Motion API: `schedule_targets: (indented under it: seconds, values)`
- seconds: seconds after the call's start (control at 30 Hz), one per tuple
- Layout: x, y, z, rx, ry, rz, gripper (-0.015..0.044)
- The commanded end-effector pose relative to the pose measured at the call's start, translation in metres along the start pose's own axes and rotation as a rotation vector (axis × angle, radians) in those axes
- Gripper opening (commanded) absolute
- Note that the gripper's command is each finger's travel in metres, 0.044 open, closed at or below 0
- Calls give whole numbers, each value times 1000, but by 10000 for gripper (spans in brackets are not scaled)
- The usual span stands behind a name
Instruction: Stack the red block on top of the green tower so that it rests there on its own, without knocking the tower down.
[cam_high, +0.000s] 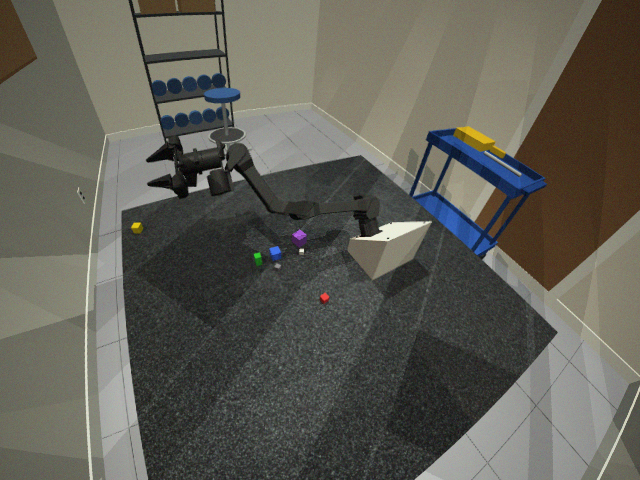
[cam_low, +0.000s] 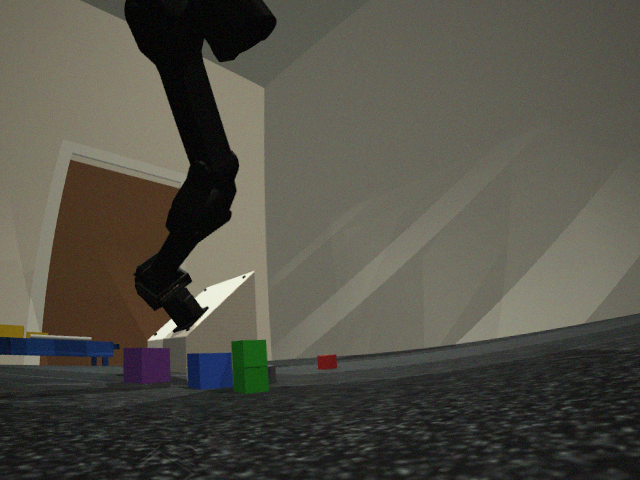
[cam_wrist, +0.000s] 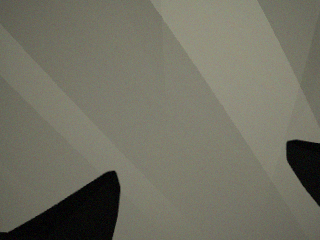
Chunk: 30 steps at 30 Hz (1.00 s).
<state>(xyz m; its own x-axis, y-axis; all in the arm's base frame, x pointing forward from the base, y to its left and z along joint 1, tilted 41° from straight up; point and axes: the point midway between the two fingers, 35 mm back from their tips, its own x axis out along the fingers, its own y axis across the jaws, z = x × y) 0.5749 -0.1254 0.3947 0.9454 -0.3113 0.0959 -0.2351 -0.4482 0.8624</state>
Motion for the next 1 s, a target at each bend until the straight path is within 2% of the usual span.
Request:
schedule_targets:
  seconds: [0.0,0.13,0.37,0.67,0.97]
  values:
    - [-1,4,0,3,1,9,426]
    - [-23,81,8,58,31,171,440]
    - [-63,163,9,126,81,369,440]
    - [-152,277,2,174,203,665,440]
    - [-262,356,-21,144,366,923,440]
